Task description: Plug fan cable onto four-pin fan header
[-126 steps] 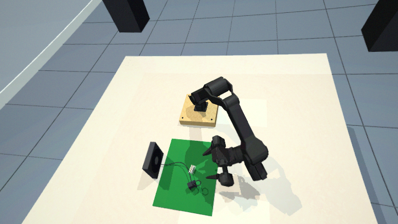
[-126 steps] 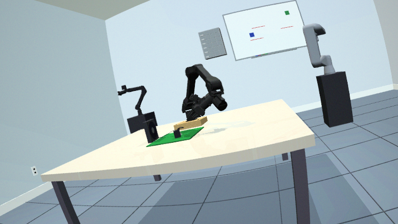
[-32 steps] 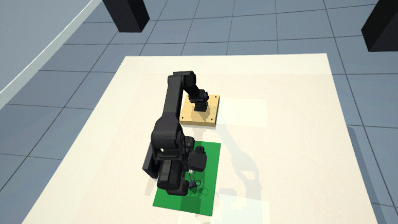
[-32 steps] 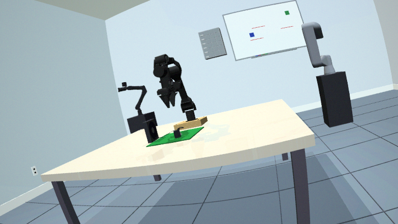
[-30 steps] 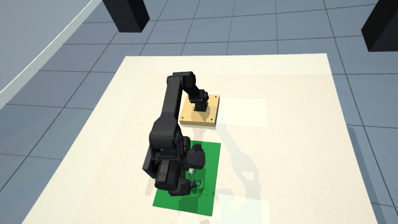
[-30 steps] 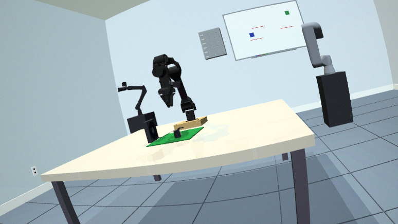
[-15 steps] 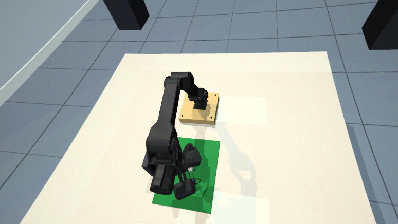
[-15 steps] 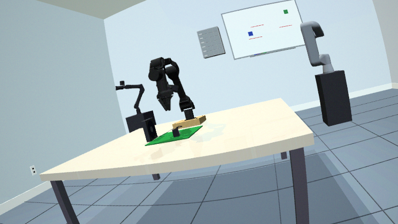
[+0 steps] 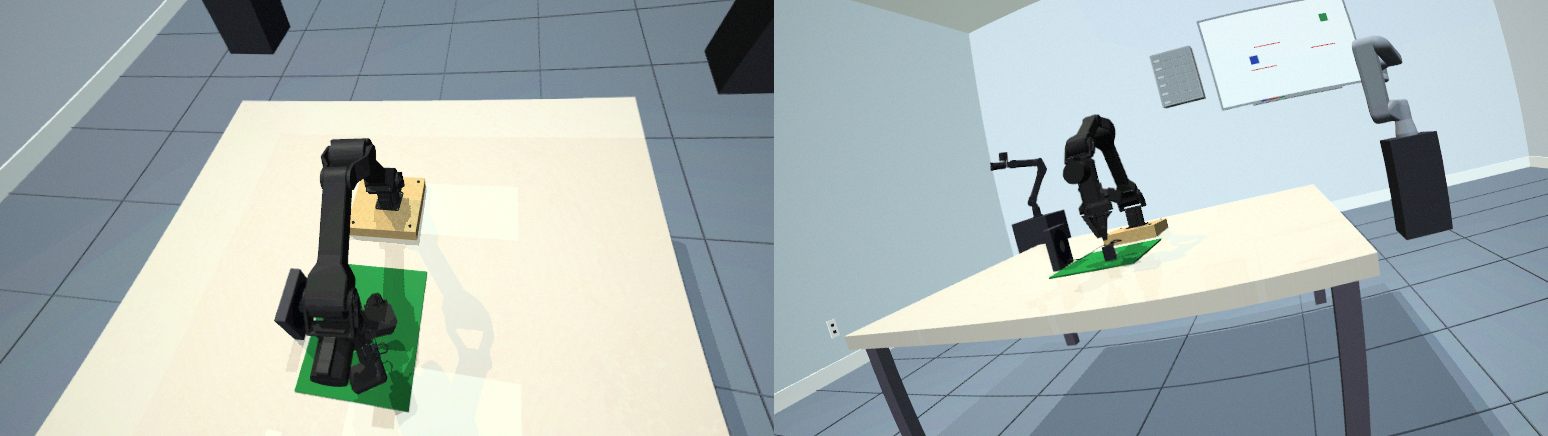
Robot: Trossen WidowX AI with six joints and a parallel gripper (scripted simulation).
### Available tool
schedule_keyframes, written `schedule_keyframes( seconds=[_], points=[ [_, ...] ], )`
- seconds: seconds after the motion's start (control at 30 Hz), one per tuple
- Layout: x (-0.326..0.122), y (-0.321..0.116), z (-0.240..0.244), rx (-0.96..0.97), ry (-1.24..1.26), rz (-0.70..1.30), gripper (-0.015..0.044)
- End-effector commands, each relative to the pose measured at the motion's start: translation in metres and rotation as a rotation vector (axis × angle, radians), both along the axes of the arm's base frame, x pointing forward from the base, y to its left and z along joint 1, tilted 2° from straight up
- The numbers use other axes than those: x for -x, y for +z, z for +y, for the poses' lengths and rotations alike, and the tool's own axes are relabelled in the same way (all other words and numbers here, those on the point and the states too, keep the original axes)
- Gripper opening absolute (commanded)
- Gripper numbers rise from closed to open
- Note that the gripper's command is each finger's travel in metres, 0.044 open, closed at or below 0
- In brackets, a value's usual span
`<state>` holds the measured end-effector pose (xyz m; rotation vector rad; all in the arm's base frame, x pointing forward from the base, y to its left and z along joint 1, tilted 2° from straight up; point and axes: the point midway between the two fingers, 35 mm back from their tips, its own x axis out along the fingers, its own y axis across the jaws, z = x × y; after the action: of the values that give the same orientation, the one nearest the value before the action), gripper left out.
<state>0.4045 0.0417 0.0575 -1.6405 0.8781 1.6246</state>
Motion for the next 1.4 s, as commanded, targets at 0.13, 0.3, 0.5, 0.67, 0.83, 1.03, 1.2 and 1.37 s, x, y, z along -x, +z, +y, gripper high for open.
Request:
schedule_keyframes(
  seconds=[0.13,0.3,0.5,0.67,0.83,1.03,1.2,1.37],
  points=[
    [0.002,-0.014,0.000,-0.004,0.003,0.011,0.0440],
    [0.002,-0.023,0.000,-0.004,0.003,0.011,0.0440],
    [0.002,-0.032,0.000,-0.004,0.003,0.011,0.0440],
    [0.003,-0.040,0.000,-0.004,0.003,0.011,0.0440],
    [0.003,-0.048,0.000,-0.004,0.003,0.011,0.0440],
    [0.004,-0.049,0.000,-0.004,0.003,0.011,0.0440],
    [0.002,-0.047,-0.001,0.000,0.000,0.005,0.0387],
    [0.002,-0.047,-0.001,0.000,0.000,0.005,0.0256]
  ],
)
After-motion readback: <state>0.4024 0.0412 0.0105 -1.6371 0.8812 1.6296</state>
